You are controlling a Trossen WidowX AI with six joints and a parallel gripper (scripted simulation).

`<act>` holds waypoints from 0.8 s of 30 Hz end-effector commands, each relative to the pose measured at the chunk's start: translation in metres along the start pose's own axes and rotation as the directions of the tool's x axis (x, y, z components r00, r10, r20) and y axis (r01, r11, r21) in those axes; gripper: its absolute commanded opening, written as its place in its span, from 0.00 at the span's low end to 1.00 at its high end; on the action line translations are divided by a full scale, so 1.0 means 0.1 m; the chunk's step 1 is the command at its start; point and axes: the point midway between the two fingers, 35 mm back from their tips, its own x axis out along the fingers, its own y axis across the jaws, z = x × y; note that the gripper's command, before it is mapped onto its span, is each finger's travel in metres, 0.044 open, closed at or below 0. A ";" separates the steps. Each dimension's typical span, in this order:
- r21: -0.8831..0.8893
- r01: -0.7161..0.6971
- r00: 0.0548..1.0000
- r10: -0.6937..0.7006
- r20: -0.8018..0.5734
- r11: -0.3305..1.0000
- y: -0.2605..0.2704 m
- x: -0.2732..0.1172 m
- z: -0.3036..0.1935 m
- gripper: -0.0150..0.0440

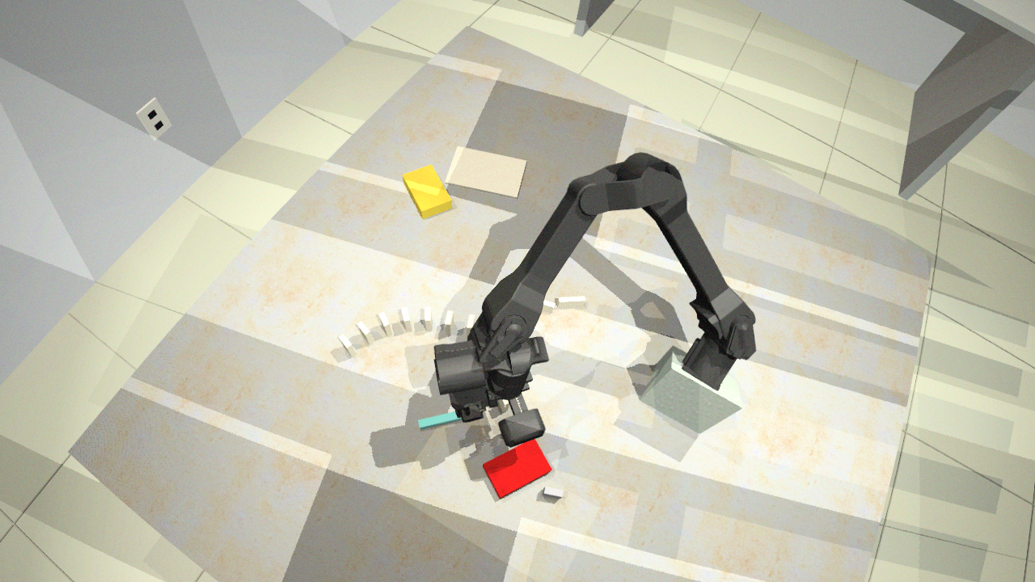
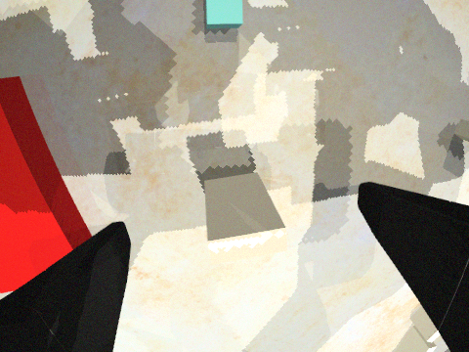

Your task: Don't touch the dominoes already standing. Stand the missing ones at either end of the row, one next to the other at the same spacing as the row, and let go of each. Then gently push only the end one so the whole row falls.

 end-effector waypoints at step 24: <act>-0.009 0.000 1.000 0.000 -0.013 1.000 0.02 0.11 -0.04 0.44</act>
